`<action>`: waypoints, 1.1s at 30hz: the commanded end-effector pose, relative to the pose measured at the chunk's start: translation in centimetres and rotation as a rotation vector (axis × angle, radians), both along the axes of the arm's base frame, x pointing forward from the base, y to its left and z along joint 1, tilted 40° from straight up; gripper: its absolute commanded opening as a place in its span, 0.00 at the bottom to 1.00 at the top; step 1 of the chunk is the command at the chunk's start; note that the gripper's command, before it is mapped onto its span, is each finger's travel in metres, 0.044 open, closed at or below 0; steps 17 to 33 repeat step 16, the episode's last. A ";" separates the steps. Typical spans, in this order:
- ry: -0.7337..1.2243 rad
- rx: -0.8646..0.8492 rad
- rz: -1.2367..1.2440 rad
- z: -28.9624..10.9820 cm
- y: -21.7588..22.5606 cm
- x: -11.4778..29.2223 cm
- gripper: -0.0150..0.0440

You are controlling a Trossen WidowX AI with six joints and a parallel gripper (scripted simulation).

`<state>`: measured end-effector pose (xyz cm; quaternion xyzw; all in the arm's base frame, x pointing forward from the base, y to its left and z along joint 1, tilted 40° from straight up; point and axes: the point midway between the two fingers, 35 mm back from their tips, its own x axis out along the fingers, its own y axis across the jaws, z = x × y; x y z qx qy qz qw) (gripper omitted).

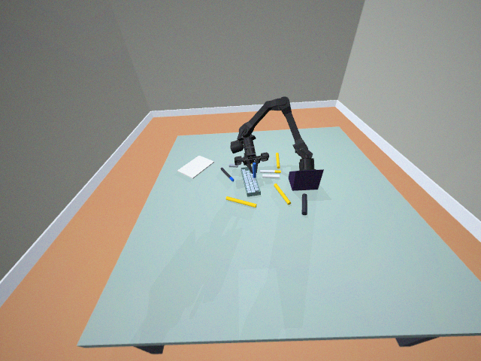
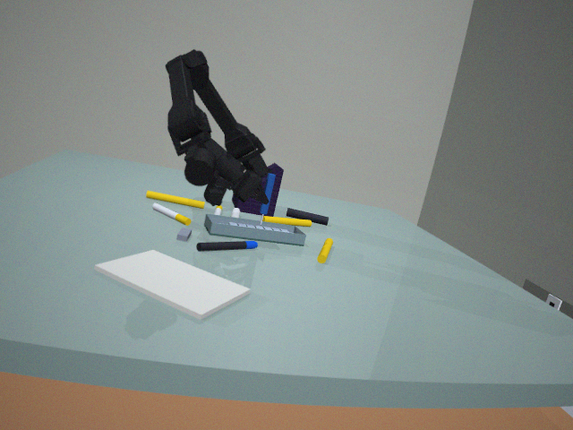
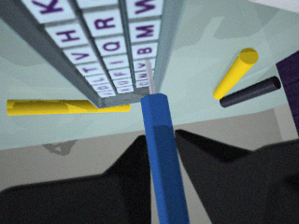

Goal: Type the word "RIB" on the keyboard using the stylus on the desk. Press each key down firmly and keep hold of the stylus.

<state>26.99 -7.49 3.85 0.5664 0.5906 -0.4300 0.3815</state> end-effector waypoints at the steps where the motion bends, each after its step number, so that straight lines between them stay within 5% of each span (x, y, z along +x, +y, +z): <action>1: -0.007 0.000 -0.001 1.5 1.2 0.2 0.39; 33: -0.010 -0.002 0.007 2.0 1.6 0.3 0.39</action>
